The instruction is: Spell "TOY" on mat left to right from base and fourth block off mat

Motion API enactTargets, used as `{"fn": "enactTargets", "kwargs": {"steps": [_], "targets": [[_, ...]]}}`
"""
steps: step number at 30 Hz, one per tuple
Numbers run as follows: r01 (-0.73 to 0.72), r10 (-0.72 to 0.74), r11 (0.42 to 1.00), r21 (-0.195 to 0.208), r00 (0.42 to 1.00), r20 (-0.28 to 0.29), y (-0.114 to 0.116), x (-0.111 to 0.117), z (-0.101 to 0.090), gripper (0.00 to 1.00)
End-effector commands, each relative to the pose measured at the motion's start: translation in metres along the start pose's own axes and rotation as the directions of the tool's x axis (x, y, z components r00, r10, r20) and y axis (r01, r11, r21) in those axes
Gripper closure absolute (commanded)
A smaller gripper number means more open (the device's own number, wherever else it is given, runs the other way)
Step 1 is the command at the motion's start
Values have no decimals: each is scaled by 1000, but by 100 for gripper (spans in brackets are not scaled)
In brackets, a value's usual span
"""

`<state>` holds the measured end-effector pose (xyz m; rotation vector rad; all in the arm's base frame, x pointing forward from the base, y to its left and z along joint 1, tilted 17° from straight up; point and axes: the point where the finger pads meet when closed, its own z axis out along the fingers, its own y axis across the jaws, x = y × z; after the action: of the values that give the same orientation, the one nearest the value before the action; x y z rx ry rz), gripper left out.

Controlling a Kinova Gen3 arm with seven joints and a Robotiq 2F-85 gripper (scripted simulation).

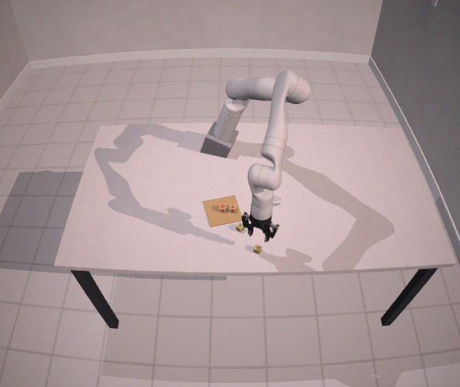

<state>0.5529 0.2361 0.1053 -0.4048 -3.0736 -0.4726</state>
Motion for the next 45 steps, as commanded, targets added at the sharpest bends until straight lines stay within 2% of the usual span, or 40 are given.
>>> {"fn": "enactTargets", "kwargs": {"steps": [1,29,45], "targets": [[0,0,1000,-1,1000,2,0,-1,-1,38],[0,0,1000,-1,1000,2,0,-1,-1,38],[-1,1,1000,-1,1000,2,1,-1,10,38]]}}
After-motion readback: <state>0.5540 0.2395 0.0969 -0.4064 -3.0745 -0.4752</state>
